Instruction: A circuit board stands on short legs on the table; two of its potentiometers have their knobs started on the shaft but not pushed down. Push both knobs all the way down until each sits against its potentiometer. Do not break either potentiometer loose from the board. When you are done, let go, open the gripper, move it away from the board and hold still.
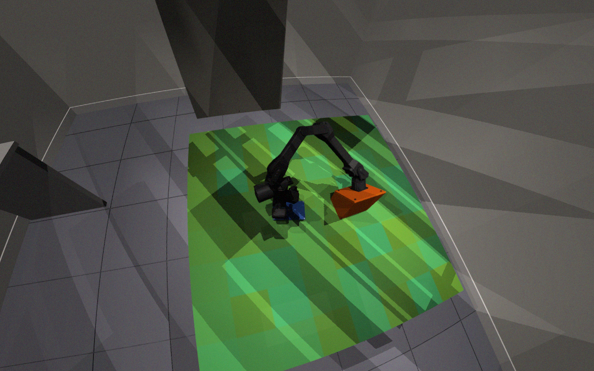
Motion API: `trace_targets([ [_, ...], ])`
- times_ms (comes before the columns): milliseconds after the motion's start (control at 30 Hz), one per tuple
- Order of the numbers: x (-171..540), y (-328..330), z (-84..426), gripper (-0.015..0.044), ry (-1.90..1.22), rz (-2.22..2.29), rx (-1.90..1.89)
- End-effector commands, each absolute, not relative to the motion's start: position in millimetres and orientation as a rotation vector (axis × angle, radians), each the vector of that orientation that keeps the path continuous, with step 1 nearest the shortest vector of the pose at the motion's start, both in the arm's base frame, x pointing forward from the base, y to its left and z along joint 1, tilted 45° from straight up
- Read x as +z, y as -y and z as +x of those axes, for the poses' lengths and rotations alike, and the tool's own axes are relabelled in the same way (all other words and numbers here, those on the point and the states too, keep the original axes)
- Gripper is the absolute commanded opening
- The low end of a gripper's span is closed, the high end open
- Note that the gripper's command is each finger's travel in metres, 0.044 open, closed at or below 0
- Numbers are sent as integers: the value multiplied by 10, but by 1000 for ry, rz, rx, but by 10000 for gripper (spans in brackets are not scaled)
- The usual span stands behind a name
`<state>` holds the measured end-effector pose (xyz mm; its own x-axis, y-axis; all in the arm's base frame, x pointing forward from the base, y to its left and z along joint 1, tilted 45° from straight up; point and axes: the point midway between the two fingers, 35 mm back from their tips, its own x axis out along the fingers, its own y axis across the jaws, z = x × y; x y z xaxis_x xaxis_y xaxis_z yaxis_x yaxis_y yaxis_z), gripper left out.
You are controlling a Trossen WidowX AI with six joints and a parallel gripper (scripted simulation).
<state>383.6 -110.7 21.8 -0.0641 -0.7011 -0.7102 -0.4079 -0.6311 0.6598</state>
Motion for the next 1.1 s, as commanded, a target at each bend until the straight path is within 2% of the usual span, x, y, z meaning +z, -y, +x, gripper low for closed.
trace_targets([
  [0,183,1162,3835,0,1214,1962,-1761],
  [600,345,999,3852,0,1213,1963,-1762],
  [900,307,1026,3830,236,1209,1957,-1763],
  [1067,295,740,3402,368,1201,1963,-1771],
])
